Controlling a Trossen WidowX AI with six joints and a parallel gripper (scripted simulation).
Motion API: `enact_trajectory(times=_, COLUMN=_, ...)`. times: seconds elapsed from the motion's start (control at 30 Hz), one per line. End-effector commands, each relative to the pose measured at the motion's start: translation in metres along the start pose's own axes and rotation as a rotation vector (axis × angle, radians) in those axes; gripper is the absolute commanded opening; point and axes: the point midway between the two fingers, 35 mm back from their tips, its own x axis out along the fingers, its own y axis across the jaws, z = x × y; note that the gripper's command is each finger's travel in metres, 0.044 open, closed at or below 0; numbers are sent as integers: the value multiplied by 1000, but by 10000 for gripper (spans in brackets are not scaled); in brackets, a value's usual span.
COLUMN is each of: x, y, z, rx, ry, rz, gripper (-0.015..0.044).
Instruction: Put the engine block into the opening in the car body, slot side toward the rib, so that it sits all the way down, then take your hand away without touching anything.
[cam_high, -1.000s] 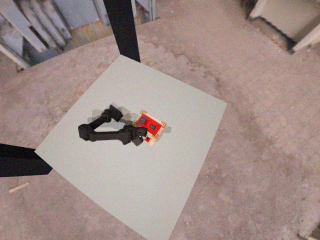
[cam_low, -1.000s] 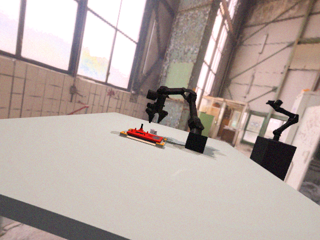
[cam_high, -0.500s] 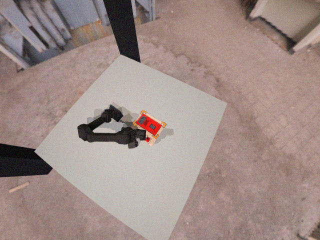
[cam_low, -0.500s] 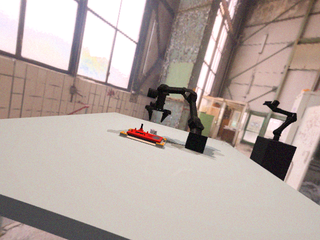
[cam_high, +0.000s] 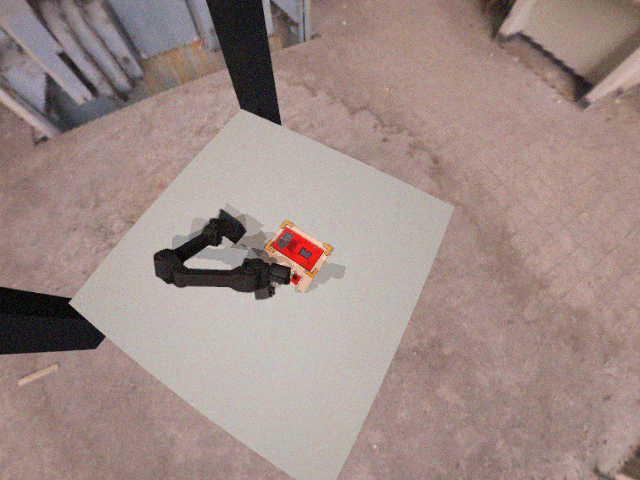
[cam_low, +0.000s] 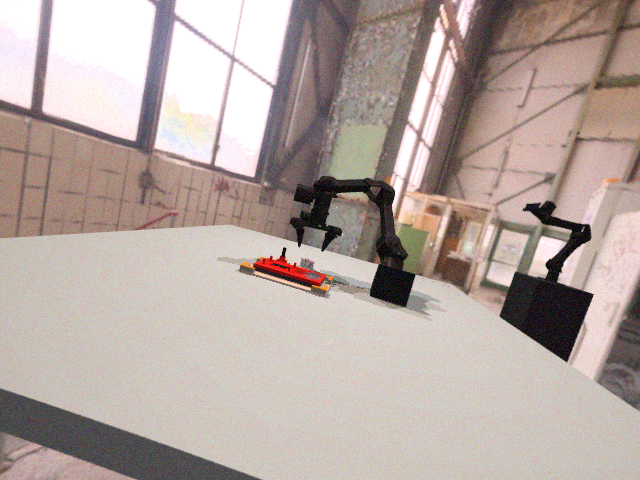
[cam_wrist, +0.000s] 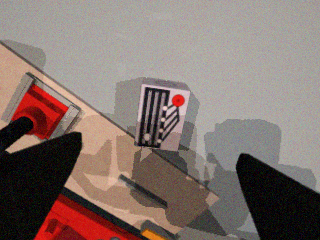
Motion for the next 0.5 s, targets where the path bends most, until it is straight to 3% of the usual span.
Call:
enact_trajectory(times=0.0, x=10, y=-2, z=1, rx=-3, ry=-5, rz=-2, gripper=440)
enact_trajectory(times=0.47, x=33, y=0, z=1, rx=-3, ry=-5, rz=-2, gripper=440)
